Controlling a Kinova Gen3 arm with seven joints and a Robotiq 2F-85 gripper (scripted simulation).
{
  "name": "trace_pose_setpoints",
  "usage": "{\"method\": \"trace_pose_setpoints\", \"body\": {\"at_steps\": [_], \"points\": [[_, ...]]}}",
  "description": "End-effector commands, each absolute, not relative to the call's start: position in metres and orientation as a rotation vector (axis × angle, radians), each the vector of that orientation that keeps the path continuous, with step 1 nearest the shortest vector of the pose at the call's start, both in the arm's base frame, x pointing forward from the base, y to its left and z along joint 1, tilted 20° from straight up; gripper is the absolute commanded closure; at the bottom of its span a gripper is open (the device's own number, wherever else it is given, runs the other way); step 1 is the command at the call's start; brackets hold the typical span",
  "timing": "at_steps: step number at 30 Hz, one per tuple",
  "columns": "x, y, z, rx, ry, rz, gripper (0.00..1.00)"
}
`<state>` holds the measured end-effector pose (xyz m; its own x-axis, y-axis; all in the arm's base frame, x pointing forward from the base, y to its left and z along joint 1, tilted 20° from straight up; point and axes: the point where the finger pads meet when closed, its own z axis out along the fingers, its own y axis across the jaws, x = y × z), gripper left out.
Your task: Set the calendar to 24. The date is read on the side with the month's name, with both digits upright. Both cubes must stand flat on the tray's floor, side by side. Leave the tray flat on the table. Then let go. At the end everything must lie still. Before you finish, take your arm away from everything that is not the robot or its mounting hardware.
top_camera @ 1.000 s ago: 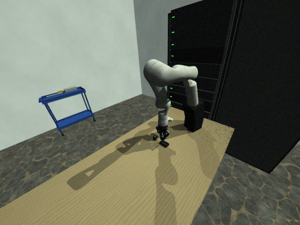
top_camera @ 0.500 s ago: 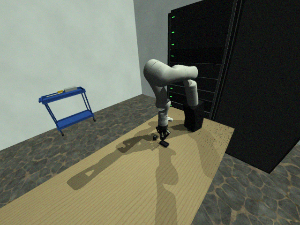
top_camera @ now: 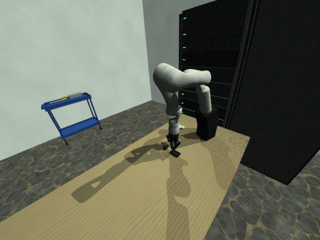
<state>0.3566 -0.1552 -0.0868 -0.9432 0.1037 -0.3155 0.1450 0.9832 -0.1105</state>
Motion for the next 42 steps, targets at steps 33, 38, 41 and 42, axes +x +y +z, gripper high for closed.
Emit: {"method": "trace_pose_setpoints", "body": {"at_steps": [33,38,41,42], "points": [[0.3624,-0.1526,-0.0864,0.2,2.803,-0.181,0.74],[0.3624,-0.1526,-0.0864,0.2,2.803,-0.181,0.74],[0.3624,-0.1526,-0.0864,0.2,2.803,-0.181,0.74],[0.3624,-0.1526,-0.0864,0.2,2.803,-0.181,0.74]]}}
